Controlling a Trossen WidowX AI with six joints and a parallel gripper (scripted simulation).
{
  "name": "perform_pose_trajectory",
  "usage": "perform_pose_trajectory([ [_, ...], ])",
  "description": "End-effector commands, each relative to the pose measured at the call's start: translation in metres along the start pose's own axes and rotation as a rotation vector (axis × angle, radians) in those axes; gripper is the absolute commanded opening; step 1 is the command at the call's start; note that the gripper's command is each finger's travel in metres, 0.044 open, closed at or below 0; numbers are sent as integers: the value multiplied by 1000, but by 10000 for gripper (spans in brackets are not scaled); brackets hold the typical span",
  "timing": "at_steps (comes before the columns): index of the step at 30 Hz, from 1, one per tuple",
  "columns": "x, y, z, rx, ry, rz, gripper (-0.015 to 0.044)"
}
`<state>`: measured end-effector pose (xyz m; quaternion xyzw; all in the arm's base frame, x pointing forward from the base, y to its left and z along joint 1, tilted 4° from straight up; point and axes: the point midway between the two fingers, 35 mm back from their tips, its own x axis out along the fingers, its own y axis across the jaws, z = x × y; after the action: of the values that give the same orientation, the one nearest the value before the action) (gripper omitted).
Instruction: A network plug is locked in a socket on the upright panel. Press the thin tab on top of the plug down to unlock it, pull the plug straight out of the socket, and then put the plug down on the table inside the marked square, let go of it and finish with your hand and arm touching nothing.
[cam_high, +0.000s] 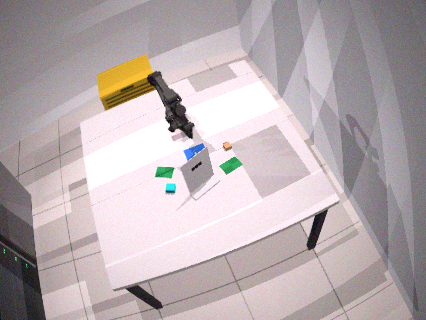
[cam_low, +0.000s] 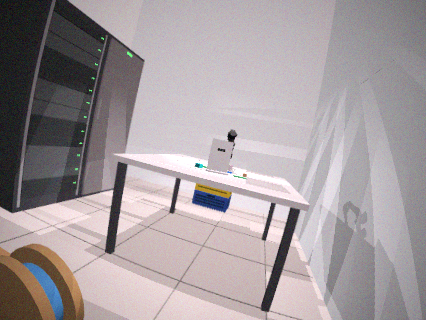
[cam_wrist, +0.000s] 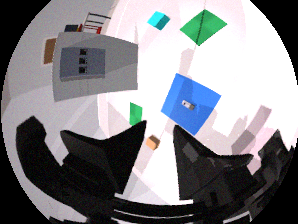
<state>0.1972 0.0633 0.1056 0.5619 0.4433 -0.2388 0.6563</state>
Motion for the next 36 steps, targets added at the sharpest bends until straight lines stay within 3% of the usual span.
perform_pose_trajectory([
  [1,-11,9,0,-4,2,3,156],
  [29,-77,49,-1,-7,4,7,156],
  [36,-77,49,-1,-7,4,7,340],
])
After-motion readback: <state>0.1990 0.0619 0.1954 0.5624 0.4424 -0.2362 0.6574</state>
